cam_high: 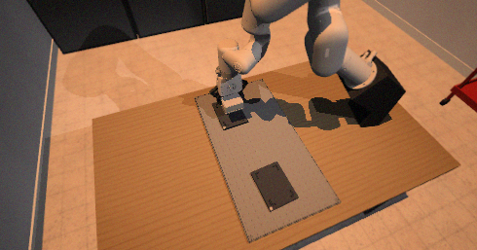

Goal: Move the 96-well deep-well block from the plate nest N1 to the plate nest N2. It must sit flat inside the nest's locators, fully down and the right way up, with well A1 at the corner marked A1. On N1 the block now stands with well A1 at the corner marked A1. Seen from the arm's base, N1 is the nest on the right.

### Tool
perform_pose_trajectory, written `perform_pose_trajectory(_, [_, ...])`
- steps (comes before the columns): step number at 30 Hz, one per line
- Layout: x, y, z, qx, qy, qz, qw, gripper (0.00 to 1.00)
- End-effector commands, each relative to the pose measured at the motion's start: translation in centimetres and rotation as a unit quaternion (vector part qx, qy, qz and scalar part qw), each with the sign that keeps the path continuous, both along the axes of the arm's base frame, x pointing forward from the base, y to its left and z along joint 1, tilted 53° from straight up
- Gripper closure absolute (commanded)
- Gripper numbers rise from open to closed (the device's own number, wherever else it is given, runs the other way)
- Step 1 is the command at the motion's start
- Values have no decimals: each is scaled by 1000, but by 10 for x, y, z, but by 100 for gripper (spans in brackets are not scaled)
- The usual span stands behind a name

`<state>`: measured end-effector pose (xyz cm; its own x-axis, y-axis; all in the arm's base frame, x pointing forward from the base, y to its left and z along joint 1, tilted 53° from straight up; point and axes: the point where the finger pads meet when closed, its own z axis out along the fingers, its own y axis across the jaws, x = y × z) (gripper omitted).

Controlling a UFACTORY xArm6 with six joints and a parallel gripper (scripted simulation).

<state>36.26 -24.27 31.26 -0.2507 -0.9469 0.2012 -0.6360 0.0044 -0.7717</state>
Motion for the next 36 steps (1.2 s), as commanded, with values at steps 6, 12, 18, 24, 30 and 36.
perform_pose_trajectory(6, [-7, 3, 7, -1, 1, -1, 1000, 100])
perform_pose_trajectory(12, [-7, 3, 7, -1, 1, -1, 1000, 100])
perform_pose_trajectory(18, [-5, 9, 6, -13, 6, 9, 1000, 100])
perform_pose_trajectory(24, [-3, 22, 2, -13, 6, 9, 1000, 100])
perform_pose_trajectory(30, [1, 41, -3, -13, 6, 9, 1000, 100])
perform_pose_trajectory(36, [5, 57, -7, -13, 6, 9, 1000, 100])
